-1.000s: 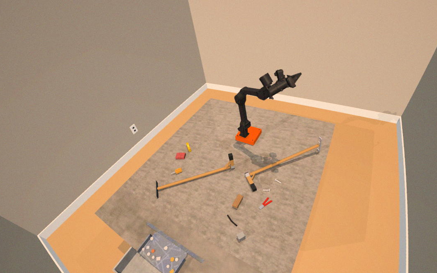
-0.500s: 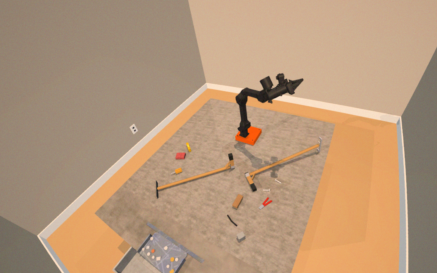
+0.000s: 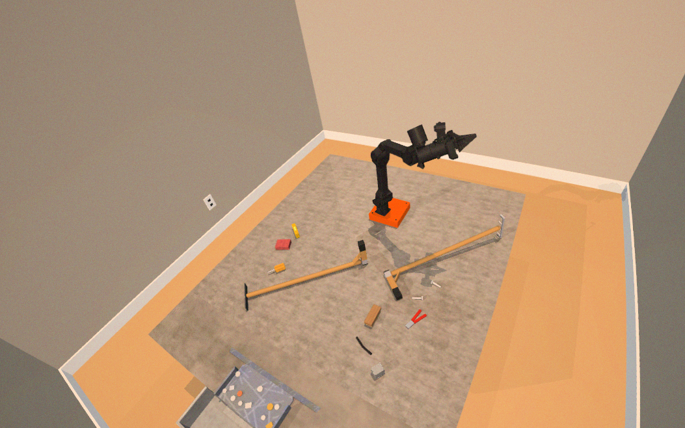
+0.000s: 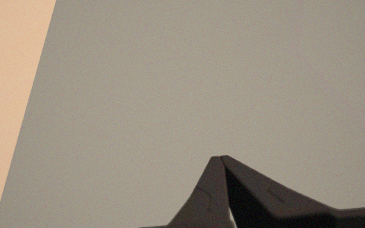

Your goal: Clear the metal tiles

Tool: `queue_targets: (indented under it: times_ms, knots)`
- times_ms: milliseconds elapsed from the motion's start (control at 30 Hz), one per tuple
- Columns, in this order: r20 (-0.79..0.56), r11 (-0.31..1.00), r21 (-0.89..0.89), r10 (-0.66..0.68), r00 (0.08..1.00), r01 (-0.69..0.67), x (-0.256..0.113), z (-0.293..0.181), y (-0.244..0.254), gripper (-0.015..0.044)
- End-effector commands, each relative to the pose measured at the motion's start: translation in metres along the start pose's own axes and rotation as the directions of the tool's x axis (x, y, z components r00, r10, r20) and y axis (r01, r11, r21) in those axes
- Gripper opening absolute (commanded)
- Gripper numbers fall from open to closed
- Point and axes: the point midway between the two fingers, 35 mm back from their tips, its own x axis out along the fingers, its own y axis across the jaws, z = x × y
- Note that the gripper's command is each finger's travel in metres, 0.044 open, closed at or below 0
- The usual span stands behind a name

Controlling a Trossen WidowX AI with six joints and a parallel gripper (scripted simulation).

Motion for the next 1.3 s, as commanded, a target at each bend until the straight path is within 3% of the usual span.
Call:
queue_targets:
  times_ms: [0,1267]
  knots:
    - [-0.021,0.999,-0.002,-0.041,0.999,0.041,-0.003,-0.007,-0.015,0.0000]
    - [-0.177,0.935,-0.025,-0.351,0.919,0.353,-0.060,-0.059,-0.130,0.0000]
